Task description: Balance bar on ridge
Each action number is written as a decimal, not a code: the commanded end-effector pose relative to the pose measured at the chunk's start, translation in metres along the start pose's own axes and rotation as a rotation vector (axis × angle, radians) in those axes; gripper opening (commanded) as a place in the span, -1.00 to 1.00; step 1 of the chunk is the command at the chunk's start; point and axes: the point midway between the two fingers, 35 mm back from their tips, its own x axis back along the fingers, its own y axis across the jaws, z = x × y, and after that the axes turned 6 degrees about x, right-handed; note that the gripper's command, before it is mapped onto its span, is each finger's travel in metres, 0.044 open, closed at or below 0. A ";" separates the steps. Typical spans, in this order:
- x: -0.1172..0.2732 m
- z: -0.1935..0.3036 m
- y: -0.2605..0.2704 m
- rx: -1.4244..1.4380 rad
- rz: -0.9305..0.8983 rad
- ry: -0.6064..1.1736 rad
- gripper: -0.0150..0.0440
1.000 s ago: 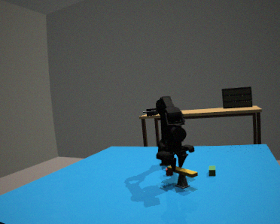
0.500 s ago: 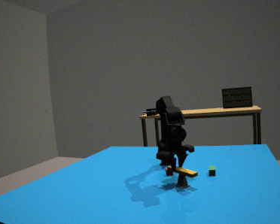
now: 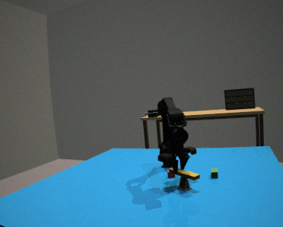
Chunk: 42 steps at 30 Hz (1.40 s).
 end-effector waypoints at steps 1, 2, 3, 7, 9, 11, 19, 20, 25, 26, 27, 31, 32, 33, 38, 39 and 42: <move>0.001 0.001 0.001 -0.002 -0.003 0.003 -0.49; 0.001 0.001 0.001 -0.002 -0.003 0.003 -0.49; 0.001 0.001 0.001 -0.002 -0.003 0.003 -0.49; 0.001 0.001 0.001 -0.002 -0.003 0.003 -0.49; 0.000 0.000 0.000 0.000 0.000 0.000 -0.49; 0.000 0.000 0.000 0.000 0.000 0.000 -0.49; 0.000 0.000 0.000 0.000 0.000 0.000 -0.49; 0.000 0.000 0.000 0.000 0.000 0.000 -0.49; 0.000 0.000 0.000 0.000 0.000 0.000 -0.49; 0.000 0.000 0.000 0.000 0.000 0.000 -0.49; 0.000 0.000 0.000 0.000 0.000 0.000 -0.49; 0.000 0.000 0.000 0.000 0.000 0.000 -0.49; 0.000 0.000 0.000 0.000 0.000 0.000 -0.49; 0.000 0.000 0.000 0.000 0.000 0.000 -0.49; 0.000 0.000 0.000 0.000 0.000 0.000 -0.49; 0.000 0.000 0.000 0.000 0.000 0.000 -0.40; 0.000 0.000 0.000 0.000 0.000 0.000 -0.14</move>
